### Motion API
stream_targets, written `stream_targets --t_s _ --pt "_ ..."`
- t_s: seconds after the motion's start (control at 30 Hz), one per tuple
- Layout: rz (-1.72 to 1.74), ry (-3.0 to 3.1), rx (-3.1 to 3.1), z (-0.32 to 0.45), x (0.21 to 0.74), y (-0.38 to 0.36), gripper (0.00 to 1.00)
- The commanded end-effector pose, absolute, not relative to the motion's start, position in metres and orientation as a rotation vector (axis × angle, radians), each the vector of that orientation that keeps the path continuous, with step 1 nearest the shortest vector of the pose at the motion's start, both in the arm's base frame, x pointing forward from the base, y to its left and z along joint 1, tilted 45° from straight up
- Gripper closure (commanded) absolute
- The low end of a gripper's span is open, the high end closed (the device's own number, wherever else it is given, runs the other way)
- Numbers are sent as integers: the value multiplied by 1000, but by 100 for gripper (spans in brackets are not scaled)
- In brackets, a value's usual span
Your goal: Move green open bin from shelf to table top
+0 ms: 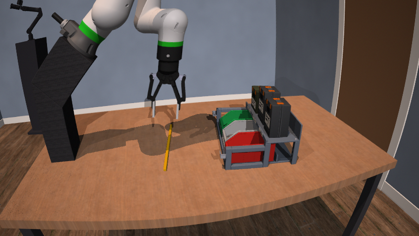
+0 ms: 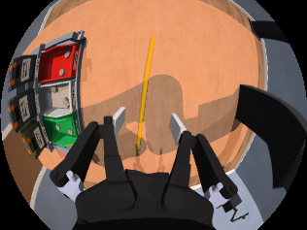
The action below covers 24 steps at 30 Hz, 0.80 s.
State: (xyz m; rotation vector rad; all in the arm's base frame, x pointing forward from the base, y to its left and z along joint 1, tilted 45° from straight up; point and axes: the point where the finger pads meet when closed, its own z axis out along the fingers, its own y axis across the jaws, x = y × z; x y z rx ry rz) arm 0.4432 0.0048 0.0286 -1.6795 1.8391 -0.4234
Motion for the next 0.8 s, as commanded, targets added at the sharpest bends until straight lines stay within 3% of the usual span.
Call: stream_targets --t_s 0.0,0.4,0.43,0.77 --pt "-573 1837 -1616 28 443 5 43" --pt "-573 1837 -1616 28 443 5 43" --pt "-453 1839 -1667 28 443 5 43" --pt "-573 1837 -1616 28 443 5 43"
